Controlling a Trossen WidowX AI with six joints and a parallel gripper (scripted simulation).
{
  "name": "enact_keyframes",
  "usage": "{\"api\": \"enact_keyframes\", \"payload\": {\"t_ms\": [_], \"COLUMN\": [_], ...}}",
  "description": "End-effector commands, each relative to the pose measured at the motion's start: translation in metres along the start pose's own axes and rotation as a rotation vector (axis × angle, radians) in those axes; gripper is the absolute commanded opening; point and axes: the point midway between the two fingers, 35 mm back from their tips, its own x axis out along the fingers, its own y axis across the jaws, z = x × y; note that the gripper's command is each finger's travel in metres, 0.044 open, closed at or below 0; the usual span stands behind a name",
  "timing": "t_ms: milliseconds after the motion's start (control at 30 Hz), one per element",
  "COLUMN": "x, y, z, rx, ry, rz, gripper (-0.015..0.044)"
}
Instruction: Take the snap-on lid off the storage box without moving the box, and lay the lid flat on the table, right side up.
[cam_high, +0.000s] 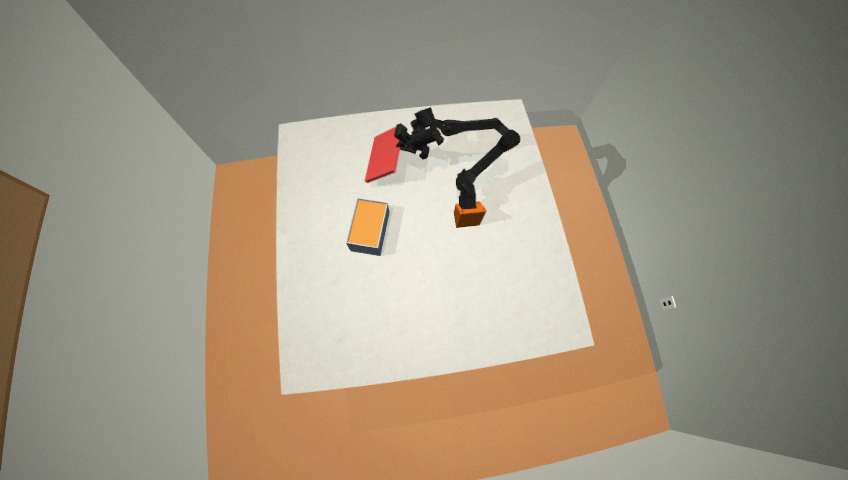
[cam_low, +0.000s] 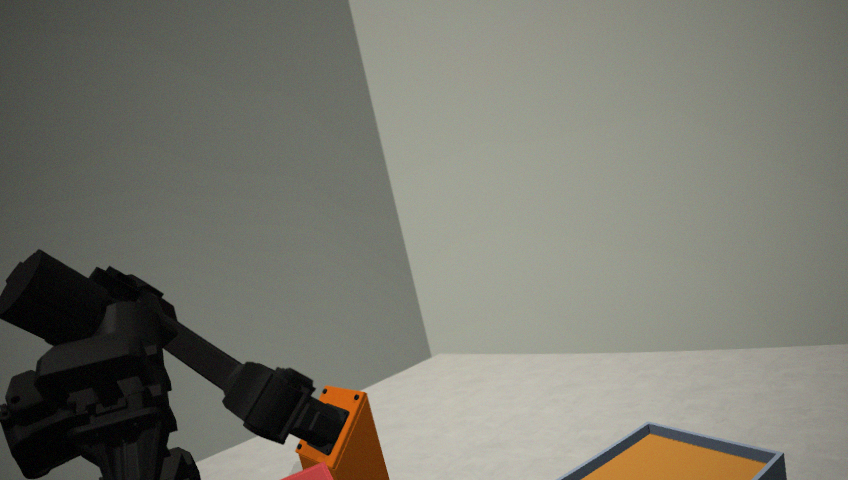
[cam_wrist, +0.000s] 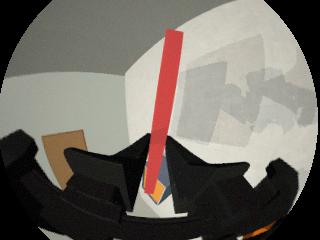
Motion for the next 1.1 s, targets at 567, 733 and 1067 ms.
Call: {"api": "enact_keyframes", "payload": {"t_ms": [567, 733, 1067], "x": [0.010, 0.012, 0.017], "y": [-0.009, -0.012, -0.018], "z": [0.000, 0.000, 0.000], "rx": [-0.003, -0.003, -0.003], "ry": [0.005, 0.005, 0.005], "rz": [0.014, 0.014, 0.015], "gripper": [0.0000, 0.0000, 0.0000]}}
